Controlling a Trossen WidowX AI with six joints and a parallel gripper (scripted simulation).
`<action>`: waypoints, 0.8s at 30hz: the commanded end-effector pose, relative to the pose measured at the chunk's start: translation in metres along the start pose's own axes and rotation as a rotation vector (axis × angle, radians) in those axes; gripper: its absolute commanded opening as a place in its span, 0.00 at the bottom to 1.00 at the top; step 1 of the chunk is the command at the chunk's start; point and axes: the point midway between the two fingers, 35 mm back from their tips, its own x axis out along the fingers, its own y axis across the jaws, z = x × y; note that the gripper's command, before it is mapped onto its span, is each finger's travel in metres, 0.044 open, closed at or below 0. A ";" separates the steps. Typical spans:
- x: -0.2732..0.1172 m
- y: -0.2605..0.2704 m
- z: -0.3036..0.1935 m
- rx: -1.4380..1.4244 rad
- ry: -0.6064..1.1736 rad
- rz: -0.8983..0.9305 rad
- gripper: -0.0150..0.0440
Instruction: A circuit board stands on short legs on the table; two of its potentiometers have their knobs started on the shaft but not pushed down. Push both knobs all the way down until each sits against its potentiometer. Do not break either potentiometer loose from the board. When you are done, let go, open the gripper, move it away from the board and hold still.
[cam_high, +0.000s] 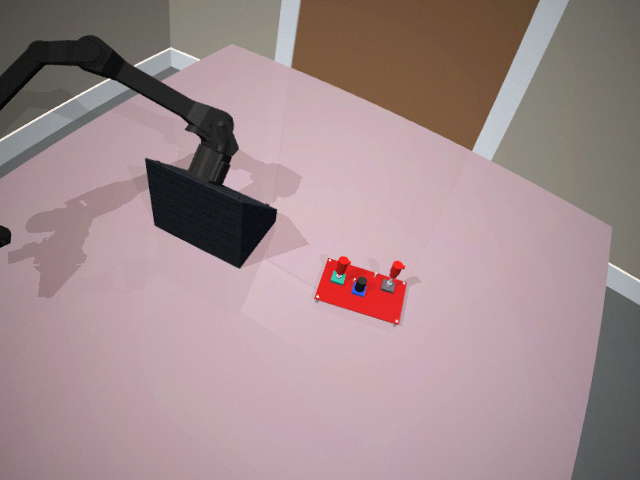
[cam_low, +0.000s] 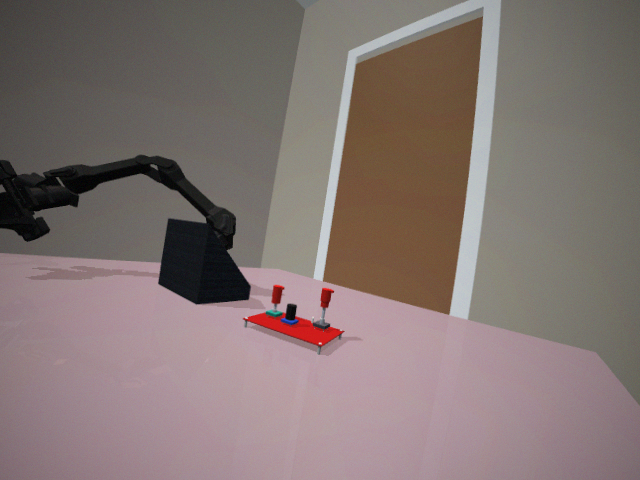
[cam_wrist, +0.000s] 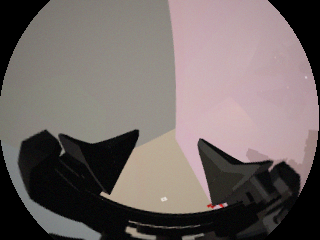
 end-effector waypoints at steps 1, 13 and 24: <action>0.000 0.000 -0.001 -0.003 0.000 -0.001 0.89; 0.037 0.028 -0.082 -0.291 0.068 -0.142 0.35; 0.073 0.036 -0.179 -0.619 0.170 -0.295 0.25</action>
